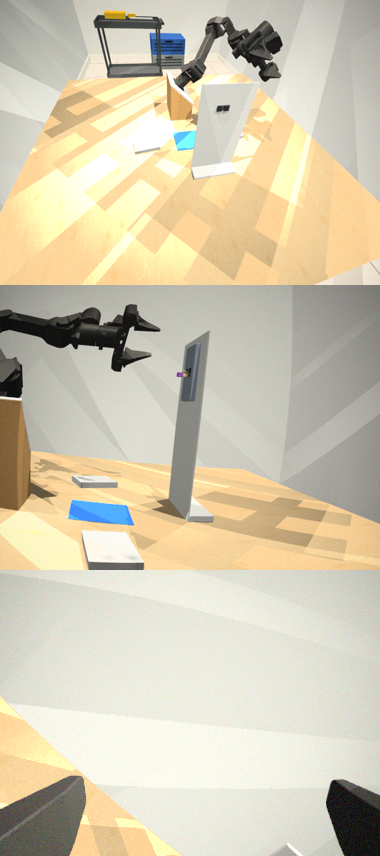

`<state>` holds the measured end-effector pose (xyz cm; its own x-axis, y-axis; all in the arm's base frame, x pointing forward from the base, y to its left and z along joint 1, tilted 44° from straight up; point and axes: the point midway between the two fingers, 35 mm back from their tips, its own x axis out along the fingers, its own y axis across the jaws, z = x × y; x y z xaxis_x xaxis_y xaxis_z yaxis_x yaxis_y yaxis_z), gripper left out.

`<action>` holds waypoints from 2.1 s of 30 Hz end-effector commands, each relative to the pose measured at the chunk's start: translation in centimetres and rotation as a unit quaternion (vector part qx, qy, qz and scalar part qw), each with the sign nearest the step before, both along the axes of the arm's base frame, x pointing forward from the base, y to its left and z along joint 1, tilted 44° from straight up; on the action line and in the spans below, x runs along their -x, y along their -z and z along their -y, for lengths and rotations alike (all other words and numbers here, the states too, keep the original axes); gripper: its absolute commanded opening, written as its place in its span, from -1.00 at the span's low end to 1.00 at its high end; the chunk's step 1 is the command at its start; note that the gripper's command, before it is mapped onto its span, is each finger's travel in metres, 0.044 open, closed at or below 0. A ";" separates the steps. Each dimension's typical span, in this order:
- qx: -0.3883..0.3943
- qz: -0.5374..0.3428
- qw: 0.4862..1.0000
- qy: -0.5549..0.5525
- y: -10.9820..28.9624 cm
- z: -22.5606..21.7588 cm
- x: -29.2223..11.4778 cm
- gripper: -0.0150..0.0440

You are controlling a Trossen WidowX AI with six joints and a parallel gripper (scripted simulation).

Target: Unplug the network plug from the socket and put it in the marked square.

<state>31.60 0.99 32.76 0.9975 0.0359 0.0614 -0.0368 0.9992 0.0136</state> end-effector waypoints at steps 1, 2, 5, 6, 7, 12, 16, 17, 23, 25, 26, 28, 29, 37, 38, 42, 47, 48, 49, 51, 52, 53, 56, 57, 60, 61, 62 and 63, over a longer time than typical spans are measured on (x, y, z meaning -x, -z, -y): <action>0.002 0.000 1.000 0.001 0.1 0.0 0.0 0.78; 0.008 -0.002 1.000 0.003 0.3 0.1 0.2 0.69; 0.041 -0.011 0.999 0.014 1.7 0.5 0.8 0.42; 0.053 -0.014 0.998 0.018 2.2 0.7 1.0 0.33; 0.065 -0.018 0.997 0.022 2.7 0.8 1.3 0.24; 0.122 -0.035 0.991 0.039 5.2 1.5 2.3 0.04; 0.166 -0.051 0.983 0.050 7.1 2.1 3.1 0.04; 0.177 -0.055 0.981 0.053 7.5 2.2 3.3 0.04; 0.242 -0.079 0.965 0.067 10.5 2.9 4.5 0.04; 0.263 -0.086 0.958 0.071 11.5 3.2 4.9 0.04; 0.274 -0.090 0.955 0.073 12.0 3.3 5.2 0.04; 0.295 -0.098 0.947 0.077 13.1 3.5 5.6 0.04; 0.306 -0.102 0.943 0.078 13.6 3.6 5.8 0.04; 0.386 -0.135 0.908 0.088 17.8 4.5 7.3 0.04; 0.391 -0.137 0.906 0.088 18.0 4.6 7.4 0.04; 0.393 -0.138 0.905 0.088 18.1 4.6 7.3 0.04; 0.395 -0.141 0.904 0.085 18.0 4.6 6.6 0.04; 0.395 -0.141 0.904 0.085 18.0 4.6 6.5 0.04; 0.395 -0.142 0.904 0.085 17.9 4.6 6.3 0.04; 0.395 -0.141 0.904 0.085 17.9 4.6 6.0 0.04; 0.395 -0.141 0.904 0.085 17.8 4.6 5.9 0.04; 0.395 -0.141 0.904 0.085 17.8 4.6 5.7 0.04; 0.395 -0.140 0.904 0.086 17.7 4.6 5.2 0.04; 0.395 -0.140 0.904 0.086 17.7 4.6 5.0 0.04; 0.394 -0.140 0.904 0.086 17.7 4.6 4.5 0.04; 0.394 -0.139 0.904 0.086 17.7 4.6 4.3 0.04; 0.394 -0.139 0.904 0.087 17.7 4.6 4.2 0.04; 0.394 -0.139 0.904 0.087 17.7 4.6 4.0 0.04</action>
<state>27.06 -3.58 14.64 0.9644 -0.1947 -0.1789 0.0074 0.6960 -0.7180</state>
